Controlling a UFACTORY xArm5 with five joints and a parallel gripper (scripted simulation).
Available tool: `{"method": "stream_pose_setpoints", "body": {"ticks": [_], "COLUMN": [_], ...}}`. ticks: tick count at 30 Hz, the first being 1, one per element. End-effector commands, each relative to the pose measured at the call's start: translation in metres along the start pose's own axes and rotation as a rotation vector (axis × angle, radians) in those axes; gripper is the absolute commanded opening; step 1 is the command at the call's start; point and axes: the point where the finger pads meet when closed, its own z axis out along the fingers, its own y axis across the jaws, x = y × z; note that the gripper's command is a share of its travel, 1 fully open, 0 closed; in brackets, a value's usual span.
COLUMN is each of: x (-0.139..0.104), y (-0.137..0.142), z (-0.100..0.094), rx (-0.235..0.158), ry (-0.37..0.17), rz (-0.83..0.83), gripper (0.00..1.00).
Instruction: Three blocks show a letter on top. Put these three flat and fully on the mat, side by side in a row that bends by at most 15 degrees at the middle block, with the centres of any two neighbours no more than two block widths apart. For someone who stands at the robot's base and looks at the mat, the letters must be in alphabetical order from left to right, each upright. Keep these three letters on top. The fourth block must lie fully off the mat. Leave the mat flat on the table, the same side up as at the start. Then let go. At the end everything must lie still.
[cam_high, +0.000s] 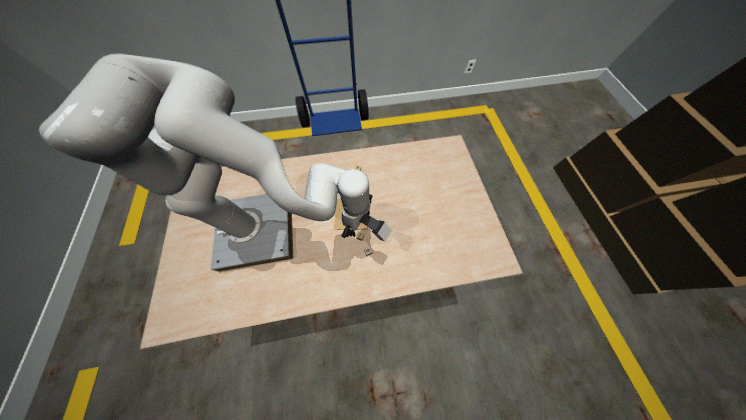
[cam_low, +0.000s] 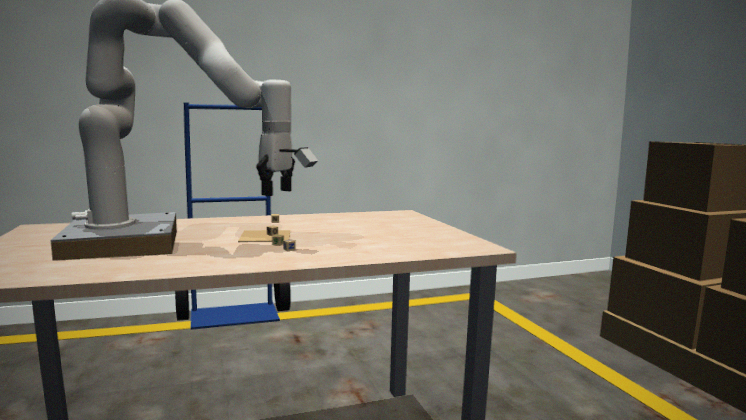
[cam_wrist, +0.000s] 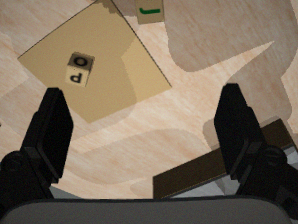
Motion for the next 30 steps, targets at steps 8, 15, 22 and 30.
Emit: {"method": "stream_pose_setpoints", "body": {"ticks": [8, 15, 22, 30], "x": [-0.009, -0.015, -0.021, -0.030], "y": [-0.015, -0.023, -0.031, -0.041], "z": [0.006, 0.011, 0.016, 0.021], "rx": [0.002, 0.001, 0.001, 0.001], "ry": [0.003, 0.003, 0.003, 0.003], "rz": [0.322, 0.534, 0.724, 0.963], "gripper": [1.00, 1.00, 1.00, 1.00]}}
